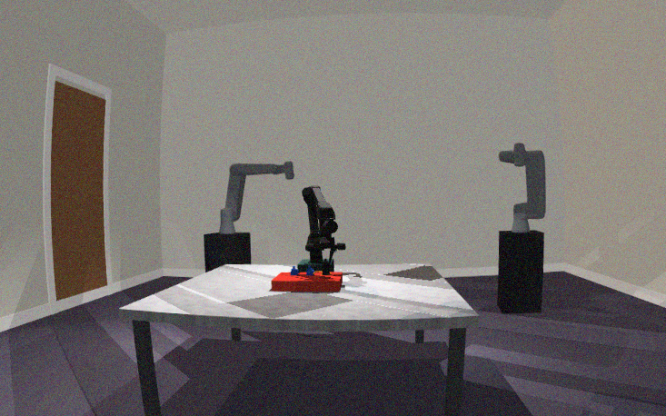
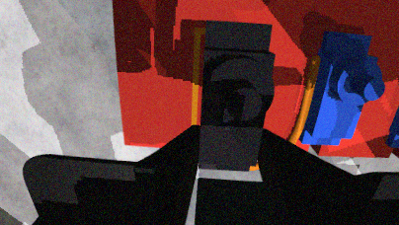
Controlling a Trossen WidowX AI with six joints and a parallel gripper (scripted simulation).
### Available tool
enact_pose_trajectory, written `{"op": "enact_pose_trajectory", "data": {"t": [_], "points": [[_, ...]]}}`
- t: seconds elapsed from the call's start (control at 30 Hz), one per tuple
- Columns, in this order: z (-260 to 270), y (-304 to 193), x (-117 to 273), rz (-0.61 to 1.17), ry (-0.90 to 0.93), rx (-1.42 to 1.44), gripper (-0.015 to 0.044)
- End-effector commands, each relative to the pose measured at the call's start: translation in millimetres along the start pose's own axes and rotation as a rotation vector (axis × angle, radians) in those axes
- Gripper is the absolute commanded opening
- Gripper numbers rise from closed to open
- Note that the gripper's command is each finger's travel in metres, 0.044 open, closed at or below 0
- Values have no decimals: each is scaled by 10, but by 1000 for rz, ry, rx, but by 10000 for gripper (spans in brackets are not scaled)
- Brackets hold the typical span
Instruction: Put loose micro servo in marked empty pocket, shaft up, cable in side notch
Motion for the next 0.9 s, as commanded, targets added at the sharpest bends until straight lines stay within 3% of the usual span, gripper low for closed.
{"op": "enact_pose_trajectory", "data": {"t": [0.0, 0.87], "points": [[-2, 0, -36, 0, -2, -2, 0], [-3, -1, -259, 0, -2, -2, 0]]}}
Point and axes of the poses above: the point midway between the two fingers, 35 mm back from their tips, its own x axis back along the fingers, its own z axis across the jaws, y = z × x, the point moved 9 cm from there along x, back along the fingers, and after that the axes turned 5 degrees about x, right-handed, at the moved point
